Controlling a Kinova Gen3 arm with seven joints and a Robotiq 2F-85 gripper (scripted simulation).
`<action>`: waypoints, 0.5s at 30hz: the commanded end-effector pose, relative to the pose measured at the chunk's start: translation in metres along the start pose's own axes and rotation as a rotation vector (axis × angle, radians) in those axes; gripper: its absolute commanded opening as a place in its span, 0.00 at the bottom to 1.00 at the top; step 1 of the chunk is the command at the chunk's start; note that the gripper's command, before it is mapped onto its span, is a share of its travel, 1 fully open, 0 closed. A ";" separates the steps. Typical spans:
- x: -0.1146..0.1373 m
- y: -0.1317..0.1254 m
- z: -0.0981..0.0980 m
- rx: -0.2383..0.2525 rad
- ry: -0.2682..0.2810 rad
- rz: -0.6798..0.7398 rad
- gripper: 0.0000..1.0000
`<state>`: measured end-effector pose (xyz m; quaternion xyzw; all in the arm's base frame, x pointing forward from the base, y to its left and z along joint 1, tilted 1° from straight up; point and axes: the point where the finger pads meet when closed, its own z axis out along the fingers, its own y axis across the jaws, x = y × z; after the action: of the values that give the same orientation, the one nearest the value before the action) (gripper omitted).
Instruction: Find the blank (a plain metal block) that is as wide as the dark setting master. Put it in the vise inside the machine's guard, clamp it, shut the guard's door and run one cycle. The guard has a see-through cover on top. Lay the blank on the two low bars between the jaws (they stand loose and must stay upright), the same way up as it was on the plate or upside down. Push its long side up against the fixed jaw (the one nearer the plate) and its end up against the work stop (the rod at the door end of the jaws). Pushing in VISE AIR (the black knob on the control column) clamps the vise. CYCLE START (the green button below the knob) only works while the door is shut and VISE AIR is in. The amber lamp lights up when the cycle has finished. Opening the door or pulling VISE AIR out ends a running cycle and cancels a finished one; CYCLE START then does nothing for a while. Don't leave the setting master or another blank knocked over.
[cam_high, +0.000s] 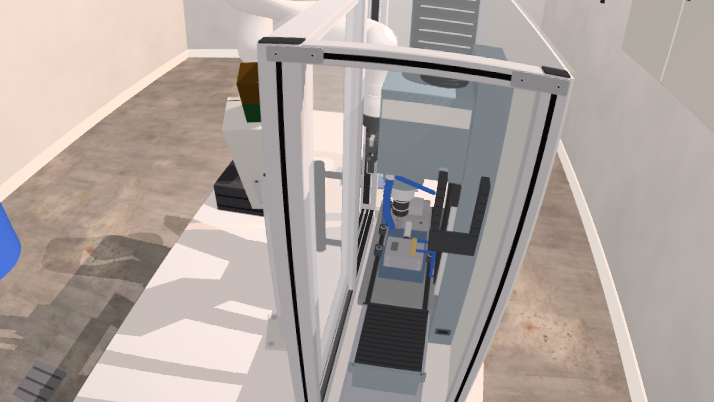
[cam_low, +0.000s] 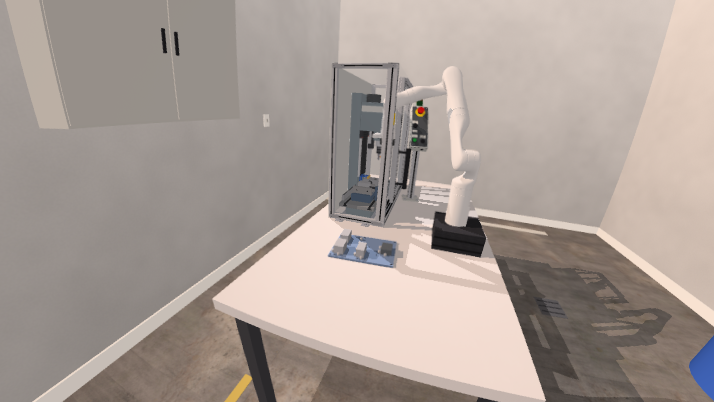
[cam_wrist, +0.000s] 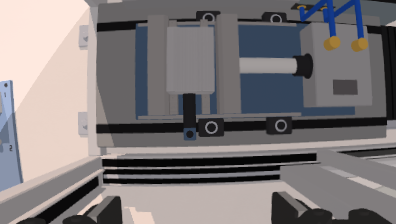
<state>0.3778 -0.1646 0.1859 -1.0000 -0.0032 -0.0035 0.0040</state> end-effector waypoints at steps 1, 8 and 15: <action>-0.034 0.001 -0.001 -0.001 0.001 0.000 1.00; -0.044 0.001 -0.001 -0.001 0.001 0.000 1.00; -0.054 0.002 0.000 -0.001 0.001 0.000 1.00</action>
<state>0.3331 -0.1662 0.1857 -1.0000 -0.0032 -0.0038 0.0040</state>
